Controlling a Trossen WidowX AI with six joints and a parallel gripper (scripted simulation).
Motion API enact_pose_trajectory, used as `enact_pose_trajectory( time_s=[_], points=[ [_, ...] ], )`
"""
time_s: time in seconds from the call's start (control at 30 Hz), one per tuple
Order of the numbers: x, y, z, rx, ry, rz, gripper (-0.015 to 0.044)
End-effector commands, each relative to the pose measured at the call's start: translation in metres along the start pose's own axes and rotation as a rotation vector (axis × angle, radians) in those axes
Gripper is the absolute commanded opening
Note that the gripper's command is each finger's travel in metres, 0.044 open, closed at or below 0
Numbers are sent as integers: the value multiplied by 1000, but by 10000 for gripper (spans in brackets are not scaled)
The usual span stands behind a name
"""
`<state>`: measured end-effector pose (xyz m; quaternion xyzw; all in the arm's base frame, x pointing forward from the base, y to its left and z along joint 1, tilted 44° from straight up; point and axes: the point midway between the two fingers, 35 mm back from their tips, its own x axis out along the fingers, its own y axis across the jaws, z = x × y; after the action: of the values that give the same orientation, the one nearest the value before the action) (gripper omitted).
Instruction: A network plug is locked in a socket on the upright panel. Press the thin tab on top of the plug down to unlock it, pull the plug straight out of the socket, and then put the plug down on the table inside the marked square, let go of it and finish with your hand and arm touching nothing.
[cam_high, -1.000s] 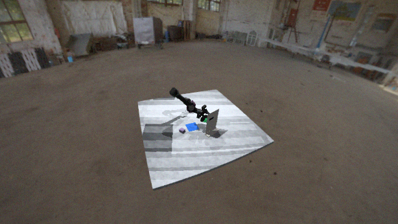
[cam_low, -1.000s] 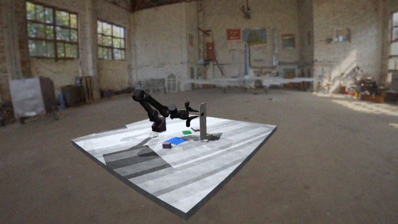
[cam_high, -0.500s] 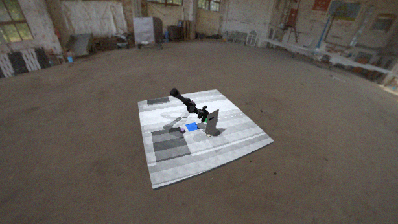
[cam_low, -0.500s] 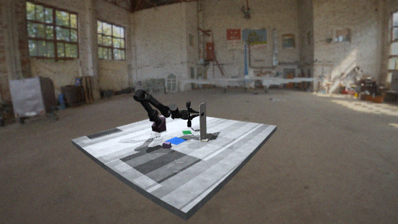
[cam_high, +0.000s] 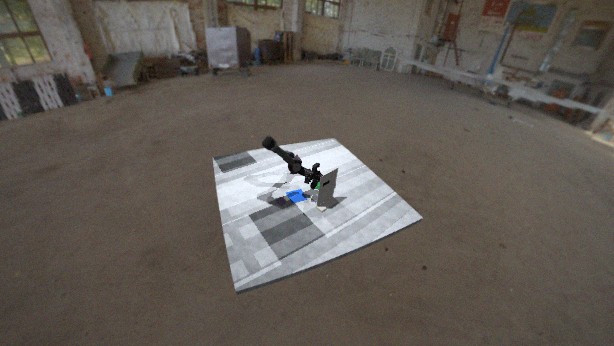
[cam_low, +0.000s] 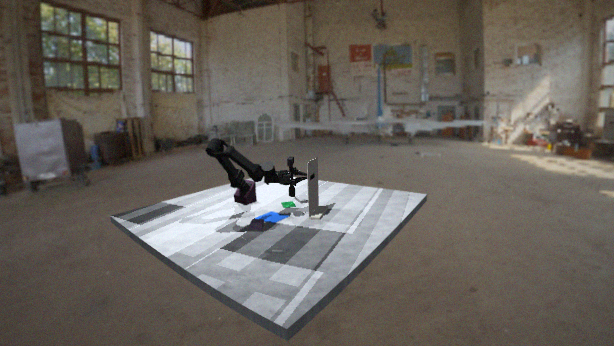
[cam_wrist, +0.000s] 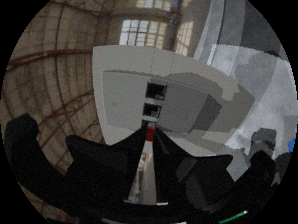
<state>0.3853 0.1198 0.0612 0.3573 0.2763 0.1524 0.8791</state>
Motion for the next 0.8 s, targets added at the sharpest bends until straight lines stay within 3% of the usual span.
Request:
enact_pose_trajectory(
  time_s=[0.0,0.77],
  points=[
    [-4,0,-1,5,0,-2,0],
    [-17,0,-4,6,0,-3,0]
  ],
)
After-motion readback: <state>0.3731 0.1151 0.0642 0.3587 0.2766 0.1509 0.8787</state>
